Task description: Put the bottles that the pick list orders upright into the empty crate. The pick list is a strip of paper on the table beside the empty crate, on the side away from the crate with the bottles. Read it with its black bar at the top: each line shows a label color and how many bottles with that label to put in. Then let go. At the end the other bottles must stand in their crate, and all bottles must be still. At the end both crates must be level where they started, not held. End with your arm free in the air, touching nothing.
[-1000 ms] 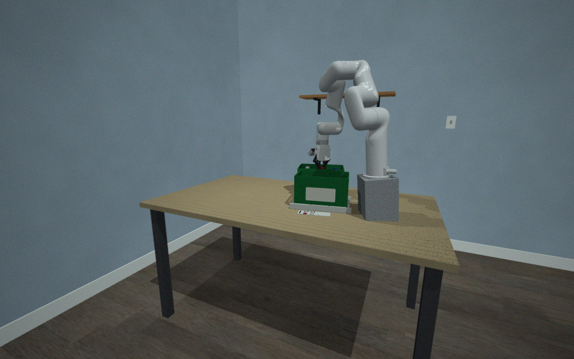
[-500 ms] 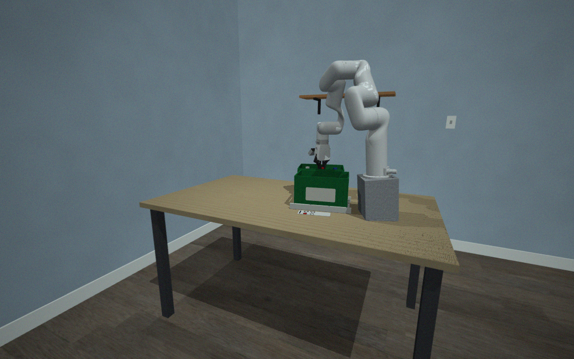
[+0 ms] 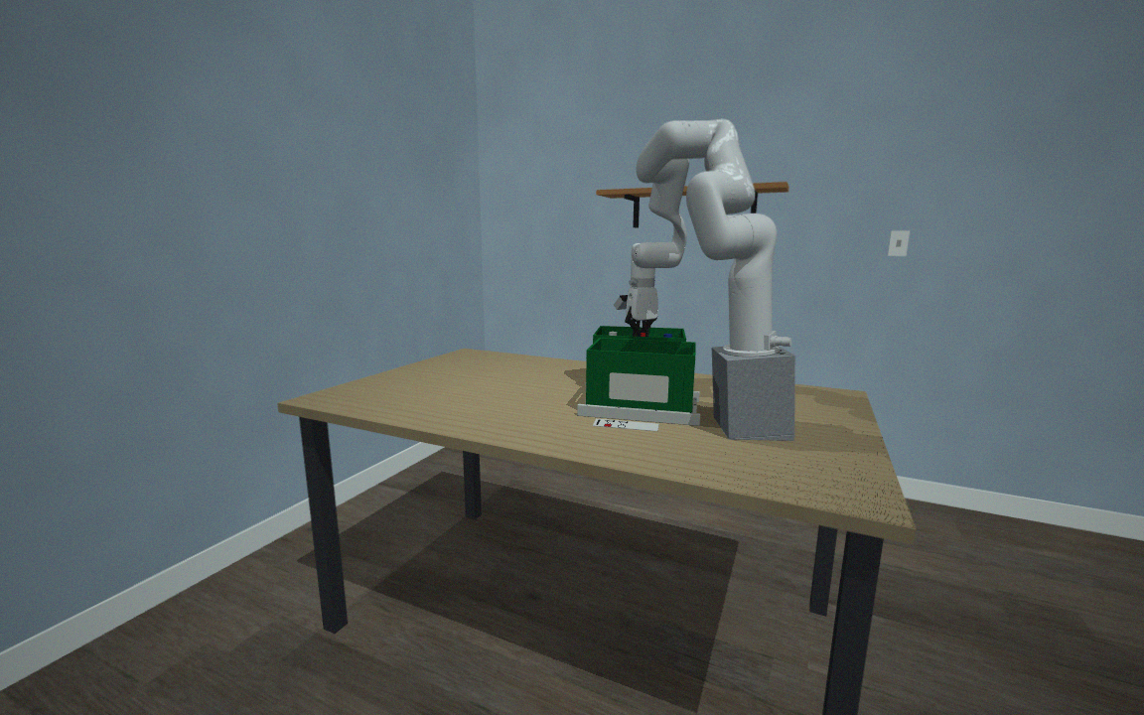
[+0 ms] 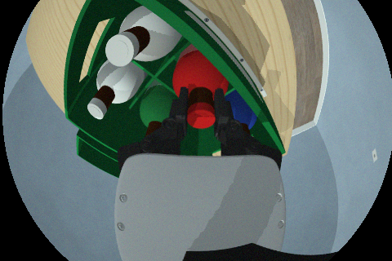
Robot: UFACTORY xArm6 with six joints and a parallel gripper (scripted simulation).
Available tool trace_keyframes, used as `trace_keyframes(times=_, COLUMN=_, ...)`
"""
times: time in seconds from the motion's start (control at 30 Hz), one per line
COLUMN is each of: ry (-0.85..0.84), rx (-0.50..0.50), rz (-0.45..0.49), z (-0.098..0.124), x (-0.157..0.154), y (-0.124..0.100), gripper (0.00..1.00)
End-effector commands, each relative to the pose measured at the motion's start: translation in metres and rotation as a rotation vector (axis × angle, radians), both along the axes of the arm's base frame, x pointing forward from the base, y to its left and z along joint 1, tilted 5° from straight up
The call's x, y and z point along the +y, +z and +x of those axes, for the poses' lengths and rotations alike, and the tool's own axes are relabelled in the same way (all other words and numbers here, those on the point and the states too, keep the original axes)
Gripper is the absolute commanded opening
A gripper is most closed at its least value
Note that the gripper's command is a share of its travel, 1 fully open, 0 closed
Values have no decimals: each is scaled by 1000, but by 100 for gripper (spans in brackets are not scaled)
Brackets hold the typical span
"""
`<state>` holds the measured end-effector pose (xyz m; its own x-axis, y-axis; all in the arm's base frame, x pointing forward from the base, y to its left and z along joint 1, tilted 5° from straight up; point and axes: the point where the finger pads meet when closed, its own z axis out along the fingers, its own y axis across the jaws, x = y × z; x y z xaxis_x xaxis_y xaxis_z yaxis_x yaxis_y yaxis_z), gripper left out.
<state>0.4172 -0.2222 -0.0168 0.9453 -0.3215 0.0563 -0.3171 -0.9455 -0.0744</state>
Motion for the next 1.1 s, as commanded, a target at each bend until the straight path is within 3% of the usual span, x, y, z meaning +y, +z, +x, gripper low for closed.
trace_keyframes(times=0.0, ry=0, rx=-4, rz=-2, z=2, x=-1, y=2, gripper=0)
trace_keyframes(times=0.4, ry=0, rx=-4, rz=-2, z=2, x=-1, y=2, gripper=0)
trace_keyframes(times=1.07, ry=0, rx=-4, rz=-3, z=-1, x=-3, y=32, gripper=0)
